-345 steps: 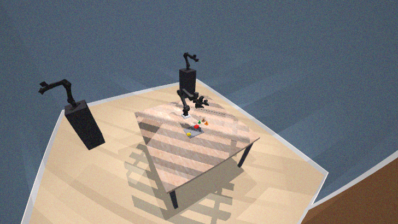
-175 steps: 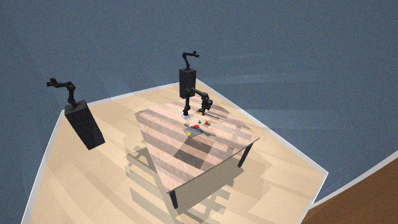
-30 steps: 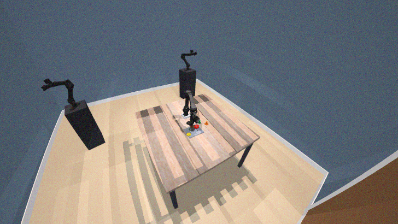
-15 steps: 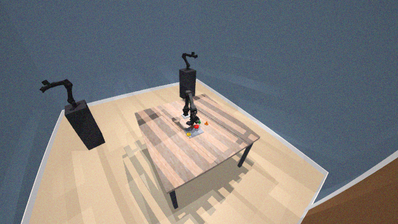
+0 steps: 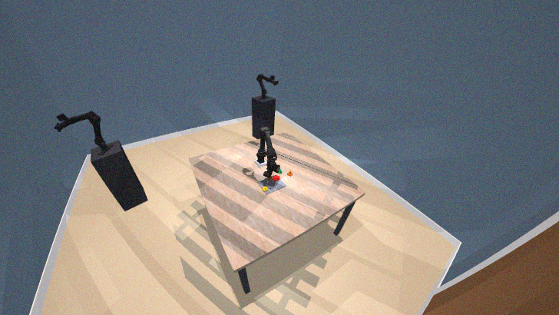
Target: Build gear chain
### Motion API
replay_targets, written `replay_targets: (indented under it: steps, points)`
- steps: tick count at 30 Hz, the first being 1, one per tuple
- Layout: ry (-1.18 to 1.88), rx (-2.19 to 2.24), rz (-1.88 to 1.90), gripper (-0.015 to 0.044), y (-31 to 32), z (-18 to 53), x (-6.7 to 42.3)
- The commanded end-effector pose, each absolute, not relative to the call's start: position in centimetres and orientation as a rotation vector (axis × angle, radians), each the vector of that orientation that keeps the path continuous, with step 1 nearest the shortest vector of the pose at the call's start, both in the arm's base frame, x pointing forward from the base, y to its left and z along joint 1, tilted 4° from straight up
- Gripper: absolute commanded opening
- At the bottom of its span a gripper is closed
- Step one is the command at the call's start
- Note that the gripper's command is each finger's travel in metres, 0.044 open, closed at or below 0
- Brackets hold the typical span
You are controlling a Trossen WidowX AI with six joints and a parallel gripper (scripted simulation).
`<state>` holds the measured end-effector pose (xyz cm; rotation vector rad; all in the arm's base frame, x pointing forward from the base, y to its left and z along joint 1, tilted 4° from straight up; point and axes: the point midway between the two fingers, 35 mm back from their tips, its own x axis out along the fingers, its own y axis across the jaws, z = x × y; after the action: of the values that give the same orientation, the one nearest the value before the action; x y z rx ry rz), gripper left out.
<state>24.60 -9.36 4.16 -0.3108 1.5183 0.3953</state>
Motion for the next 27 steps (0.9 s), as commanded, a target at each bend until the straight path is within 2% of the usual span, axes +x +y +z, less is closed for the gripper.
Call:
replay_targets:
  steps: [1, 20, 25, 27]
  points:
    - [1.515, -0.332, 0.414, 0.0, -9.43, 4.02, 24.62]
    - [1.554, -0.059, 0.145, 0.0, -9.36, 3.69, 24.56]
    - [1.551, -0.099, 0.185, 0.0131, -9.36, 3.85, 24.57]
    - [1.547, -0.134, 0.219, 0.014, -9.36, 3.99, 24.59]
